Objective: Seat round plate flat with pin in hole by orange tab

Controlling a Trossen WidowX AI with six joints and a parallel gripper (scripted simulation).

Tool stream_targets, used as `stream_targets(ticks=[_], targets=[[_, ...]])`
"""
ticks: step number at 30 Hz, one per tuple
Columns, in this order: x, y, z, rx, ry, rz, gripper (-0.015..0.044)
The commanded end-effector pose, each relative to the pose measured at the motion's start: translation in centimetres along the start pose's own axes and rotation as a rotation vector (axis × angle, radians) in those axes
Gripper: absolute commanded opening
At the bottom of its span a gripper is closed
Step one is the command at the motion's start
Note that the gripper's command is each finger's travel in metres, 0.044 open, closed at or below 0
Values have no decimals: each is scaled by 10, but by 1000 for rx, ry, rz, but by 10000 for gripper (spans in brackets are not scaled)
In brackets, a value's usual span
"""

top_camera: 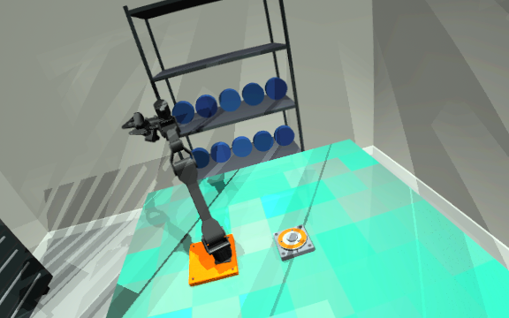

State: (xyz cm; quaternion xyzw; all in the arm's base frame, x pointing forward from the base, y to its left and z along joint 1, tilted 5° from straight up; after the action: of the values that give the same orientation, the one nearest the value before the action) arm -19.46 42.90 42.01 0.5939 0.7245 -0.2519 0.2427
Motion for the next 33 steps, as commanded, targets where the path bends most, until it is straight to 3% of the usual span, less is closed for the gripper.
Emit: stream_targets(ticks=[1,5,10,15,18,24,26,32,33], targets=[[1,4,-1,10,-16,10,374],[16,73,-6,218,-292,170,269],[23,128,-4,400,-495,274,138],[25,218,16,732,-801,412,6],[22,248,26,859,-905,444,0],[1,339,69,1319,-1235,479,0],[-4,353,78,1396,-1281,477,0],[-42,425,139,1892,-1529,407,0],[-43,427,142,1911,-1537,402,0]])
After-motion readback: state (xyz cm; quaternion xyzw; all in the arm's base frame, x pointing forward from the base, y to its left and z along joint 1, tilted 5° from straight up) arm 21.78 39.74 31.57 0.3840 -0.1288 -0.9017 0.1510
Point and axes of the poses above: the point midway between the two fingers, 35 mm back from their tips, its own y axis back along the fingers, its own x axis across the jaws, z = x × y, the point moved 10 cm from there along y, back along the fingers, and after that the axes turned 1 degree about -y, right-handed, at the moved point
